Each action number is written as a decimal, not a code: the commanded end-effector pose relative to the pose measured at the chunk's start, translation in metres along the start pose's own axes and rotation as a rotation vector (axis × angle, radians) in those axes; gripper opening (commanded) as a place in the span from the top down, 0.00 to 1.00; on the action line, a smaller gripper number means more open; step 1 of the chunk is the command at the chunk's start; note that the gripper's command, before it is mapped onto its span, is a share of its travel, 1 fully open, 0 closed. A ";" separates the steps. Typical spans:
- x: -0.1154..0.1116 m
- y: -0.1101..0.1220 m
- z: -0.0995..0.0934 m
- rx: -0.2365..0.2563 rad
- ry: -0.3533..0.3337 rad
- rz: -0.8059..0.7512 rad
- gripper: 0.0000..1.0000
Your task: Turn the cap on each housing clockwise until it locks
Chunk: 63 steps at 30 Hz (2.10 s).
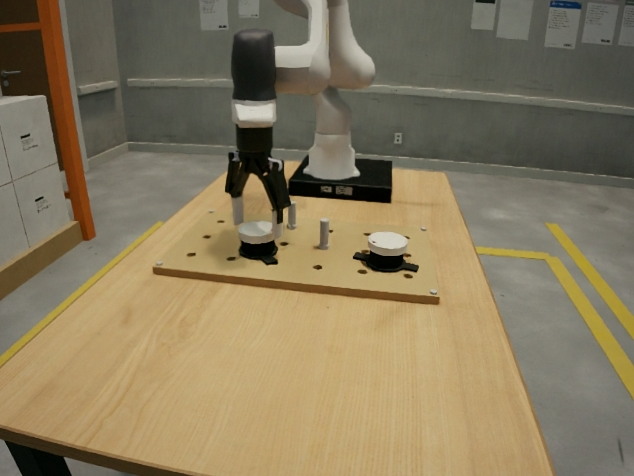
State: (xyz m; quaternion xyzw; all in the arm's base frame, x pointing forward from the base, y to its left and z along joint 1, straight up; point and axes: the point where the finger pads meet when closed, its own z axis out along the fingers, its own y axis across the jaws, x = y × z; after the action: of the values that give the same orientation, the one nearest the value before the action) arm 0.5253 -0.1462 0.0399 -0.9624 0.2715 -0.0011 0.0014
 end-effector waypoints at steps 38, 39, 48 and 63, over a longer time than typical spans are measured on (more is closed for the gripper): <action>-0.001 0.001 0.002 -0.003 -0.001 0.002 0.90; -0.001 0.001 0.002 -0.003 -0.001 0.002 0.90; -0.001 0.001 0.002 -0.003 -0.001 0.002 0.90; -0.001 0.001 0.002 -0.003 -0.001 0.002 0.90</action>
State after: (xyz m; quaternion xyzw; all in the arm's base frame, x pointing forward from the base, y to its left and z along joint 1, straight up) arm 0.5254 -0.1463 0.0399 -0.9624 0.2716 -0.0013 0.0013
